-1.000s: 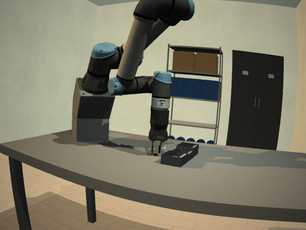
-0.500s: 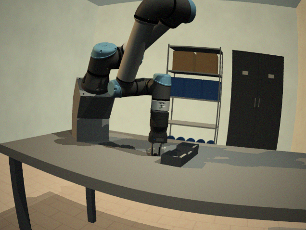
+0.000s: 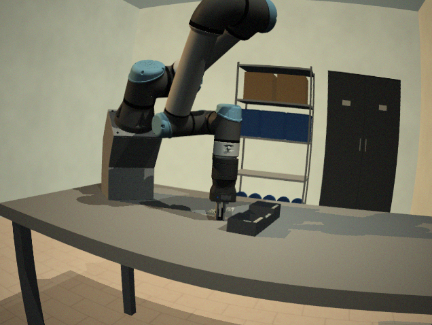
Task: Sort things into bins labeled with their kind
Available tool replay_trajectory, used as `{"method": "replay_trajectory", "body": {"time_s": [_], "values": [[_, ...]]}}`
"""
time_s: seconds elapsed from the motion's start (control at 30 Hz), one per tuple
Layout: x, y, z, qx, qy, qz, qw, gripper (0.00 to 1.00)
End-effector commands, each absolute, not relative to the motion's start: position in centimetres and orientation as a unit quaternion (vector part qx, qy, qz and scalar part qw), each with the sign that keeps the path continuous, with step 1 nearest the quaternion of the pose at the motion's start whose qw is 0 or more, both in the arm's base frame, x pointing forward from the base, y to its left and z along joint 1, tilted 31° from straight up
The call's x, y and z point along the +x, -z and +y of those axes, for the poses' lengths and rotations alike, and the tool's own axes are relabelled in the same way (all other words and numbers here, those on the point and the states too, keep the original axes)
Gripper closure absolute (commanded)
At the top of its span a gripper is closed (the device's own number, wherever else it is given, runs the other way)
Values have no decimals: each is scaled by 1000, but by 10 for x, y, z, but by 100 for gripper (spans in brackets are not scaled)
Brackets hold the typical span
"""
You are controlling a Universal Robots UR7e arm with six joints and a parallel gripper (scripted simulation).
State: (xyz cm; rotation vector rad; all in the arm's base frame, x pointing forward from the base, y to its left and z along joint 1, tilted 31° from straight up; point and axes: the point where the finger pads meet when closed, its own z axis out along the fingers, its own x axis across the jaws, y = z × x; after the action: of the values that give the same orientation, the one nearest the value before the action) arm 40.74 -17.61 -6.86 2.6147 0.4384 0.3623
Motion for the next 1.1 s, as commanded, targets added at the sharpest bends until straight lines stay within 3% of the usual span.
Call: {"method": "replay_trajectory", "body": {"time_s": [0.0,0.7,1.07], "values": [[408,68,-176,951,-132,159,231,66],[408,68,-176,951,-132,159,231,66],[396,37,-162,951,-132,159,231,66]]}}
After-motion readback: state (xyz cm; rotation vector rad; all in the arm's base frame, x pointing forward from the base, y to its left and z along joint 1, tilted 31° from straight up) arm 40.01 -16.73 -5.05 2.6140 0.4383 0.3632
